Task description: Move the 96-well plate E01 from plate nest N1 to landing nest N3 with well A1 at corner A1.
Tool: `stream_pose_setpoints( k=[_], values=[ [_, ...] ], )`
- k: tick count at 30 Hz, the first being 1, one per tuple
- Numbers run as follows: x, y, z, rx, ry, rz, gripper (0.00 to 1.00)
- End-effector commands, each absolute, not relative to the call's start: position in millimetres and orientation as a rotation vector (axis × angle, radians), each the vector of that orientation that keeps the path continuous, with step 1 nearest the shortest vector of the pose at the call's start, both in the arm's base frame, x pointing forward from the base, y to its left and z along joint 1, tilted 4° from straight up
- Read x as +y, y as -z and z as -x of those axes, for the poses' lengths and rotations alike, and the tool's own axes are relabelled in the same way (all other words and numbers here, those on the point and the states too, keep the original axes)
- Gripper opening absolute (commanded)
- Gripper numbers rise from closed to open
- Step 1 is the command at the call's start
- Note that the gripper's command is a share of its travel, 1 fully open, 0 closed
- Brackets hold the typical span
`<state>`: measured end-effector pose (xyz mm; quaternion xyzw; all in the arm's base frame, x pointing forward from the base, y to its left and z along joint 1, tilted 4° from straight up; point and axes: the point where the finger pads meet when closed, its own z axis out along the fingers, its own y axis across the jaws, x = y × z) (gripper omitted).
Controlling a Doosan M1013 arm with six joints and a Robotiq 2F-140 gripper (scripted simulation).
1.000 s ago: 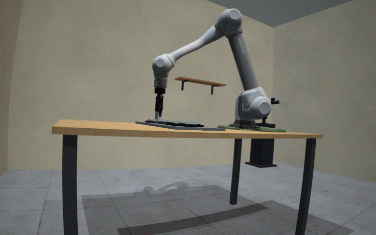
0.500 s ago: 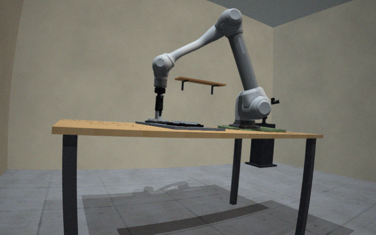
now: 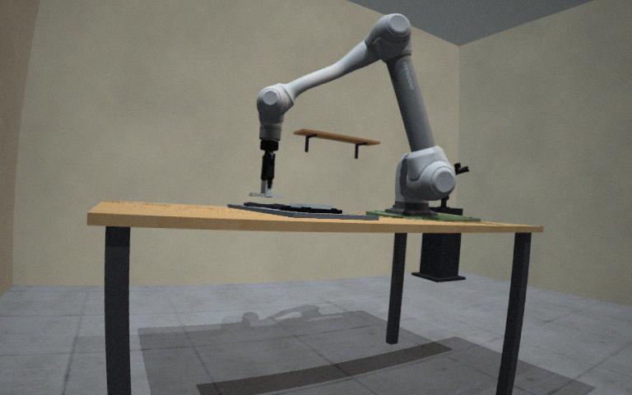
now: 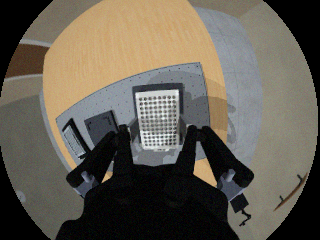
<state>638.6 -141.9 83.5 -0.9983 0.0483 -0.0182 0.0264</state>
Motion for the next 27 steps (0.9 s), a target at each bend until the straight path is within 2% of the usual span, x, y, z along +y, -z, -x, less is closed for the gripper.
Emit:
stream_pose_setpoints(
  k=[1,27],
  values=[
    [-142,-88,-638,0.149,0.057,3.085,0.0],
    [-143,-103,-638,0.149,0.057,3.085,0.0]
  ],
)
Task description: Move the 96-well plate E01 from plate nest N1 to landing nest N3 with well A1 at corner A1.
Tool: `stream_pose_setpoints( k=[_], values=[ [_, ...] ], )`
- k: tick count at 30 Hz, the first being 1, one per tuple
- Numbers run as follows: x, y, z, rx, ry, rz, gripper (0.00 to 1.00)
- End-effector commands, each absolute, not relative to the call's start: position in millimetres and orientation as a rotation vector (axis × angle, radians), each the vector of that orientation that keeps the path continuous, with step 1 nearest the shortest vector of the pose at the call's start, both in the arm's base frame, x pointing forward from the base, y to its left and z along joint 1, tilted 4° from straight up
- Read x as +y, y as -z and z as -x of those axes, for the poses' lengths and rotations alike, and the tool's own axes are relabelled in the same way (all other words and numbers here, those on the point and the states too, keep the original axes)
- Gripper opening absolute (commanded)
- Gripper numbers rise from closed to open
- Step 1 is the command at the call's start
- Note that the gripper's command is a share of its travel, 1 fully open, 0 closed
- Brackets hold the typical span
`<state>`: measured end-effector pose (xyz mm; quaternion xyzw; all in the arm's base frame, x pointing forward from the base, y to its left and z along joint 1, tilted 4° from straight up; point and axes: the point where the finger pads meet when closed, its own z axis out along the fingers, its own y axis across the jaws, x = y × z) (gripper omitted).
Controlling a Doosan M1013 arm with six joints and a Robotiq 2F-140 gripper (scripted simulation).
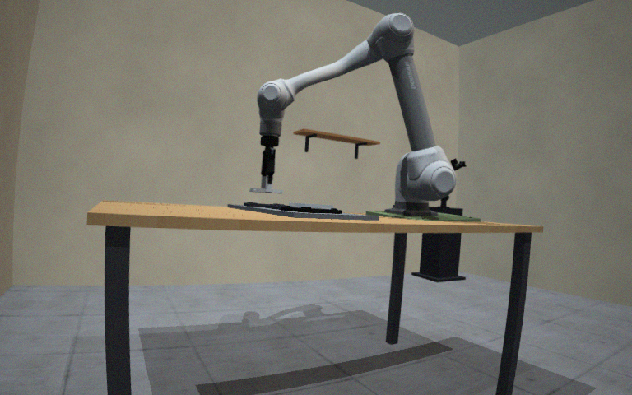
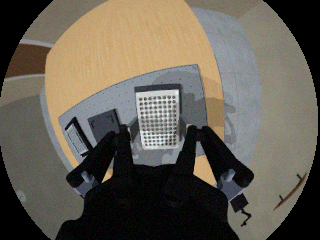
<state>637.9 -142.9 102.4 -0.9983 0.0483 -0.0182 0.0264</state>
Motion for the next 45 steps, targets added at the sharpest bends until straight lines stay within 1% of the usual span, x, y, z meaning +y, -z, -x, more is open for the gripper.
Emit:
stream_pose_setpoints(
  k=[1,27,37,45],
  values=[
    [-142.9,-102.6,-637.9,0.149,0.057,3.085,0.0],
    [-142.9,-102.6,-637.9,0.145,0.057,3.085,0.0],
    [-142.8,-102.6,-637.9,-0.107,0.063,3.089,0.0],
    [-140.8,-102.7,-637.4,-0.111,0.063,3.089,0.0]
  ],
)
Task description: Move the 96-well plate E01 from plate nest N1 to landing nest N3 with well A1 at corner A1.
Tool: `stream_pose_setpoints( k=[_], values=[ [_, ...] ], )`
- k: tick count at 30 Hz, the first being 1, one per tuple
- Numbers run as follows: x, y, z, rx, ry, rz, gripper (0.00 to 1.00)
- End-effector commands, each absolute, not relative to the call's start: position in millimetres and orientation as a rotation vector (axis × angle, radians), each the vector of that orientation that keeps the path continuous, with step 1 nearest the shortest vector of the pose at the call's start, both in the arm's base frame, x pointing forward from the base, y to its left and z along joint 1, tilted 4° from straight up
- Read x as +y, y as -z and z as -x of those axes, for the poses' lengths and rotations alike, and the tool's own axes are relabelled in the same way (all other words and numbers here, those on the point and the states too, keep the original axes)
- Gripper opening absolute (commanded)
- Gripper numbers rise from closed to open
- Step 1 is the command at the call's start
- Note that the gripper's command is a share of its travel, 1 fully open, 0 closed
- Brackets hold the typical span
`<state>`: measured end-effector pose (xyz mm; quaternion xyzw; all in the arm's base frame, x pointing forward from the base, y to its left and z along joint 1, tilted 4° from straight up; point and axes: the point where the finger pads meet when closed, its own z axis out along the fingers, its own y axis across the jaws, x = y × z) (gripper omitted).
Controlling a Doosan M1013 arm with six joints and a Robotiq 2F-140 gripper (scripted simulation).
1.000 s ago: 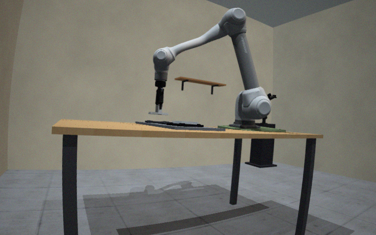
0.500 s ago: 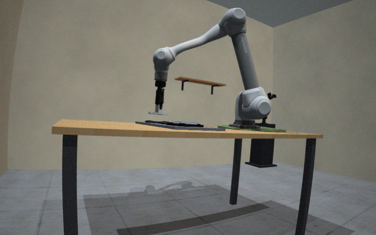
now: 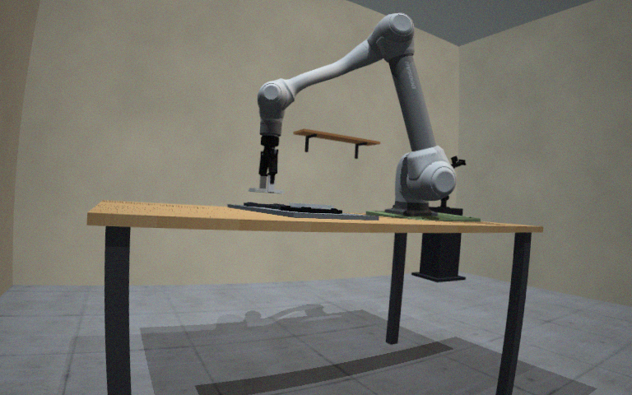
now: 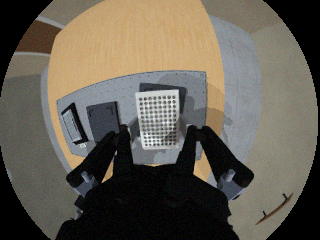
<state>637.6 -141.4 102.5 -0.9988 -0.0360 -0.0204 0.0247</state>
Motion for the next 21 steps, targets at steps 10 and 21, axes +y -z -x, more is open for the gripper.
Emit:
stream_pose_setpoints(
  k=[10,21],
  values=[
    [-105,-104,-629,-0.111,0.063,3.089,0.0],
    [-44,-107,-613,-0.111,0.063,3.089,0.0]
  ],
)
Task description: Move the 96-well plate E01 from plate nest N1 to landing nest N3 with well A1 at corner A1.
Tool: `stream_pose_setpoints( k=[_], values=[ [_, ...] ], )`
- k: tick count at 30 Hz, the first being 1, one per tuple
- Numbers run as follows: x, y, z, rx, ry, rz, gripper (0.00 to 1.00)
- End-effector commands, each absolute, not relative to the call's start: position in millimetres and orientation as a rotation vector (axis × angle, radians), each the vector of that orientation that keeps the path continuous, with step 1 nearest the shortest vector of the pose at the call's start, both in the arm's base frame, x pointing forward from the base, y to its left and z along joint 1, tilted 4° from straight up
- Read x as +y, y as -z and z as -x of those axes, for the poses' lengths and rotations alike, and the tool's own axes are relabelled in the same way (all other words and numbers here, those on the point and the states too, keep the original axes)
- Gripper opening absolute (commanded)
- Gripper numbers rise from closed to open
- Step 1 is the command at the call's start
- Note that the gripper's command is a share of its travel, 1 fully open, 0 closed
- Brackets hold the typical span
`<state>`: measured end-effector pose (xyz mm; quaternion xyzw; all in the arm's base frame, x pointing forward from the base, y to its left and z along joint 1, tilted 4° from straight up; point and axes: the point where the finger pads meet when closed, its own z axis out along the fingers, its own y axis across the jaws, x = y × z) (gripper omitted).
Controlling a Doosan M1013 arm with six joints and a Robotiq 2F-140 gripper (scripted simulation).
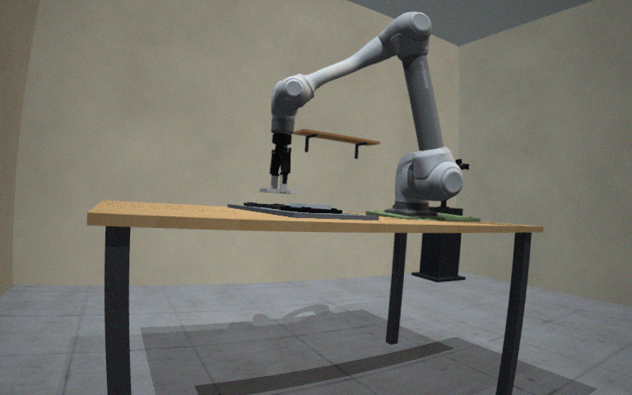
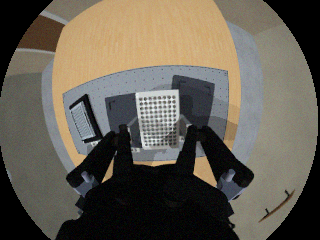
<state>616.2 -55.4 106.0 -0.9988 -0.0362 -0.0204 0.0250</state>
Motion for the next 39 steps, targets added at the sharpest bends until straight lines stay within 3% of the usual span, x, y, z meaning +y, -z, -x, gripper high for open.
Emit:
stream_pose_setpoints(
  k=[1,17,39],
  values=[
    [-37,-107,-612,-0.111,0.063,3.089,0.0],
    [32,-110,-595,-0.111,0.063,3.089,0.0],
    [38,-110,-593,-0.111,0.063,3.089,0.0]
  ],
)
